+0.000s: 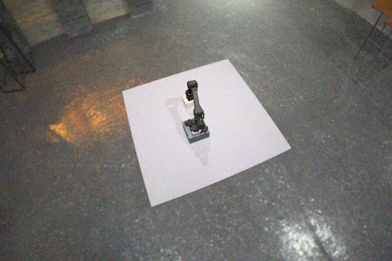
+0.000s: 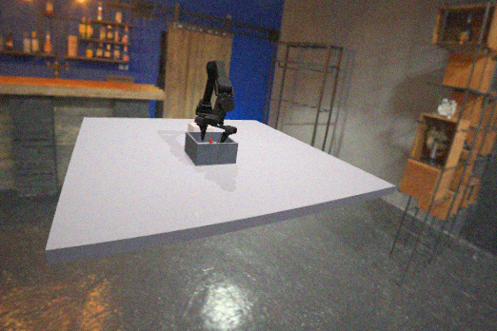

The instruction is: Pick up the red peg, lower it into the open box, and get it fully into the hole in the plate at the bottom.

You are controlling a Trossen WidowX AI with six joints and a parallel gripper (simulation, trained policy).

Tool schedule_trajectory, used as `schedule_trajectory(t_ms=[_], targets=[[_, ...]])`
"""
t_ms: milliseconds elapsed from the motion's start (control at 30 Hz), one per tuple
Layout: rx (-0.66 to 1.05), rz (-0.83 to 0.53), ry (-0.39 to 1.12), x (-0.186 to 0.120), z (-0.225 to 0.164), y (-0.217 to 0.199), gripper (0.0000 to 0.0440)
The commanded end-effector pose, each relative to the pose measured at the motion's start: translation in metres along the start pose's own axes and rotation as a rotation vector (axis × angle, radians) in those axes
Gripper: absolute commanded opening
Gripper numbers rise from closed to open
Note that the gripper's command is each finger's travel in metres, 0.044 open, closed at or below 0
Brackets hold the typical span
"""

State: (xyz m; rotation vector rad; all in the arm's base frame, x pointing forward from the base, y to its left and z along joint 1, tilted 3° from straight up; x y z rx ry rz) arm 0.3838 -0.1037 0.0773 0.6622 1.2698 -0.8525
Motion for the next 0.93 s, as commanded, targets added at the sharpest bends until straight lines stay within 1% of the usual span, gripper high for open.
schedule_trajectory(t_ms=[0, 233, 900], targets=[[-0.005, 0.076, 0.012, -0.002, 0.011, 0.023, 0.0440], [-0.023, 0.180, 0.006, -0.018, 0.025, 0.052, 0.0440], [-0.024, 0.183, 0.005, -0.018, 0.026, 0.053, 0.0440]])
Point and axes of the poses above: the point midway between the two fingers, 35 mm back from their tips, its own x axis out along the fingers, its own y axis across the jaws, z = x × y, the point moved 3 cm from there along -x, back along the fingers, and after that the axes turned 9 degrees about x, right-handed, at the moved point
